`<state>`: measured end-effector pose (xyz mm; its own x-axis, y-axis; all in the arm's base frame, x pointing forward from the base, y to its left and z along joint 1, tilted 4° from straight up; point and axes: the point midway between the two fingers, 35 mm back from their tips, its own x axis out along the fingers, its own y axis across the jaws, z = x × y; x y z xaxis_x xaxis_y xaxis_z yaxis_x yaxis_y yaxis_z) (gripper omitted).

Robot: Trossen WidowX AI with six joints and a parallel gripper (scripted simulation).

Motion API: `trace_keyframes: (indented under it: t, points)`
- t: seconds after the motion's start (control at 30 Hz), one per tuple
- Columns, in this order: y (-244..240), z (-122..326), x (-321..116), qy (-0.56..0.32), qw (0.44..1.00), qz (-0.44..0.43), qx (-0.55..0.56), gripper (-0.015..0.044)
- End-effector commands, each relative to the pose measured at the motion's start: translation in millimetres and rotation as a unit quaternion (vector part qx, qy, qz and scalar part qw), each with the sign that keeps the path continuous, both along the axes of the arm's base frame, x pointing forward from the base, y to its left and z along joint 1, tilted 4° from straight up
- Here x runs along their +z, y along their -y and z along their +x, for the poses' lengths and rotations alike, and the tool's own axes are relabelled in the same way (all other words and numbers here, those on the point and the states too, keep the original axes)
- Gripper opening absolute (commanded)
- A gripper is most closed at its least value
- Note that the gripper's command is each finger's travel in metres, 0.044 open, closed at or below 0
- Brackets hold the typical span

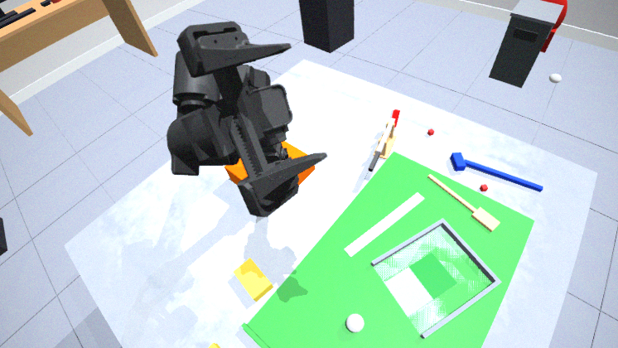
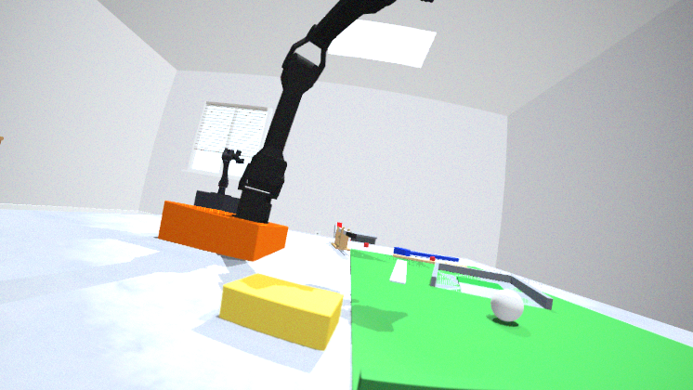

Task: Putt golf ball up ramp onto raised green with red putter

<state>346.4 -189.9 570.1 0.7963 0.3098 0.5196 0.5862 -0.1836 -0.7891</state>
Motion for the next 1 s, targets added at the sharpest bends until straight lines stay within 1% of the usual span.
trace_keyframes:
  t: [0.0,0.13,0.3,0.53,0.73,0.83,0.97]
  points:
    - [-20.3,28.1,-17.7,-0.047,0.994,0.086,0.048,0.0440]
    - [-47.1,64.9,-47.3,-0.111,0.978,0.156,0.084,0.0440]
    - [-92.1,104.7,-93.8,-0.205,0.946,0.221,0.118,0.0440]
    - [-173.3,135.8,-171.5,-0.353,0.883,0.272,0.147,0.0440]
    - [-250.7,131.9,-244.8,-0.486,0.815,0.275,0.154,0.0440]
    - [-288.4,118.2,-281.9,-0.552,0.777,0.262,0.151,0.0440]
    - [-334.1,88.2,-330.1,-0.635,0.723,0.230,0.142,0.0440]
